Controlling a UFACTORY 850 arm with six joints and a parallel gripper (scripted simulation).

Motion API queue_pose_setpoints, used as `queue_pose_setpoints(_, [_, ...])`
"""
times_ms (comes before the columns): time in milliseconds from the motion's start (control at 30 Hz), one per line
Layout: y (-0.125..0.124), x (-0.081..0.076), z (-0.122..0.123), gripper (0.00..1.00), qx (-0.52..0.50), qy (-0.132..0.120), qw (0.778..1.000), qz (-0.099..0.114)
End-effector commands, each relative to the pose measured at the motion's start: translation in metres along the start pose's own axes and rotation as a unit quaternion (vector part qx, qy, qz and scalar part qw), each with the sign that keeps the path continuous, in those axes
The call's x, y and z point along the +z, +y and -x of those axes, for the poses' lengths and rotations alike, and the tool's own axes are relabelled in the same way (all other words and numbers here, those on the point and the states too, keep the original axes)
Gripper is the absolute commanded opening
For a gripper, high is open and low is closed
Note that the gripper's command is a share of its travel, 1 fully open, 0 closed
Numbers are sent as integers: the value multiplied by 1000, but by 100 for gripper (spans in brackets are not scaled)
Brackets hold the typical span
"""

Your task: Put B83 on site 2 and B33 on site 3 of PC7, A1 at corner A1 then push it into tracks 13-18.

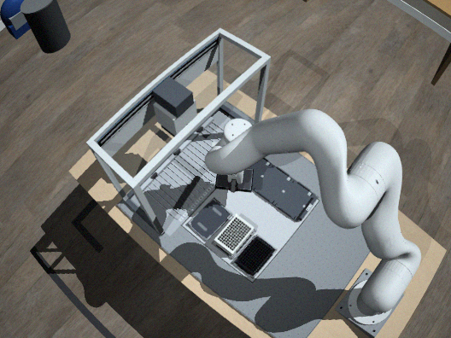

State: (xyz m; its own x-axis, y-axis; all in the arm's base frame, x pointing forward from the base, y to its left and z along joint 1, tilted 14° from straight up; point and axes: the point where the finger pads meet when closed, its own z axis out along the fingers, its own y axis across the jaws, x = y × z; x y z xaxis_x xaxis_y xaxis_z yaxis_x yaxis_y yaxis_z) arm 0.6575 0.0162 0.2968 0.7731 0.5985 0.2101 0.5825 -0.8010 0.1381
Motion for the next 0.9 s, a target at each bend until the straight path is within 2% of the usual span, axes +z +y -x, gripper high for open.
queue_pose_setpoints(0, [24,-1,13,0,93,-2,996,6])
queue_pose_setpoints(200, [45,-2,26,0,175,-2,984,6])
queue_pose_setpoints(400, [71,-2,42,0,273,-1,962,6])
queue_pose_setpoints(700, [101,-2,60,0,275,-1,961,6])
queue_pose_setpoints(867, [101,-2,60,0,275,-1,961,6])
